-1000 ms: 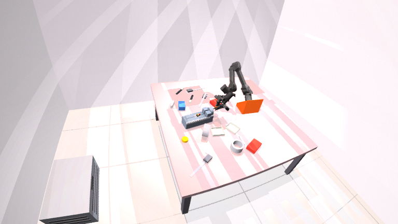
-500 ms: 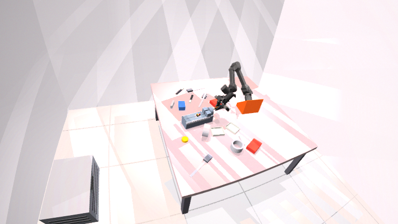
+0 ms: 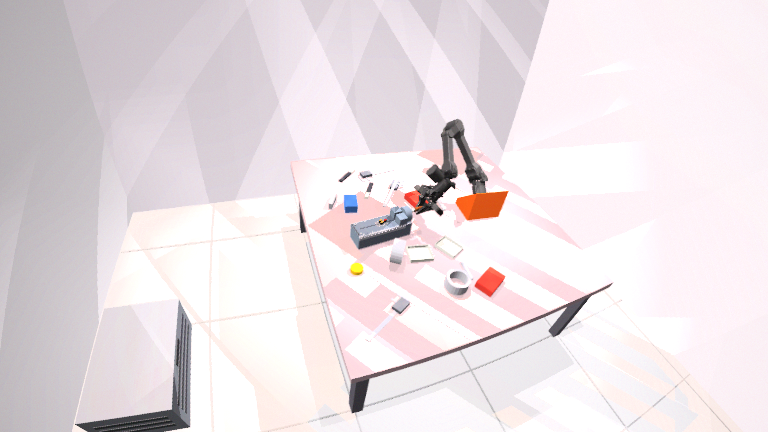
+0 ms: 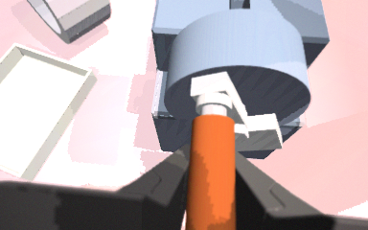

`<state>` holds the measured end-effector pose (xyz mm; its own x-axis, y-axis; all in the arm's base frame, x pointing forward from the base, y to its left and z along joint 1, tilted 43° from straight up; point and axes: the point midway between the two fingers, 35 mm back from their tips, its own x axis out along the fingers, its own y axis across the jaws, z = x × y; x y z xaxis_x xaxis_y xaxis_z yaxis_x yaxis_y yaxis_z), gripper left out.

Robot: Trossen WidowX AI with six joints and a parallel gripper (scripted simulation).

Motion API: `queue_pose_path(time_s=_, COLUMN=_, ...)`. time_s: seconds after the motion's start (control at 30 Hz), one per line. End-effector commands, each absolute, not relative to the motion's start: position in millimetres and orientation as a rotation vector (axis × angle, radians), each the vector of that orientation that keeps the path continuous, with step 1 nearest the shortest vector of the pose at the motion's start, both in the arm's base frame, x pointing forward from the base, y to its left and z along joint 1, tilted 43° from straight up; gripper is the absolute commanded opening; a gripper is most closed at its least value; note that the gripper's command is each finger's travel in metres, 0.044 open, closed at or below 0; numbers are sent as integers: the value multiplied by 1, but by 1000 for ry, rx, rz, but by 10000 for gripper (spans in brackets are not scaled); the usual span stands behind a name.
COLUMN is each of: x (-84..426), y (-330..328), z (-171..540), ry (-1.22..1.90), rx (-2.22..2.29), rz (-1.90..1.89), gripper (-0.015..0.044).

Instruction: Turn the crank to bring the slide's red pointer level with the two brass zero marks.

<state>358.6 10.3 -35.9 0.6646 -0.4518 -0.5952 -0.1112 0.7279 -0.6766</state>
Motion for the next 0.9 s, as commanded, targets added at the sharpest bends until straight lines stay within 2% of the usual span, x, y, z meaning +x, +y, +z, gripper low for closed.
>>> queue_pose_path(time_s=0.0, x=357, y=14, z=-44, ry=850, rx=-748, rz=-191, gripper=0)
queue_pose_path(time_s=0.87, x=355, y=7, z=-66, ry=850, rx=-749, rz=-191, gripper=0)
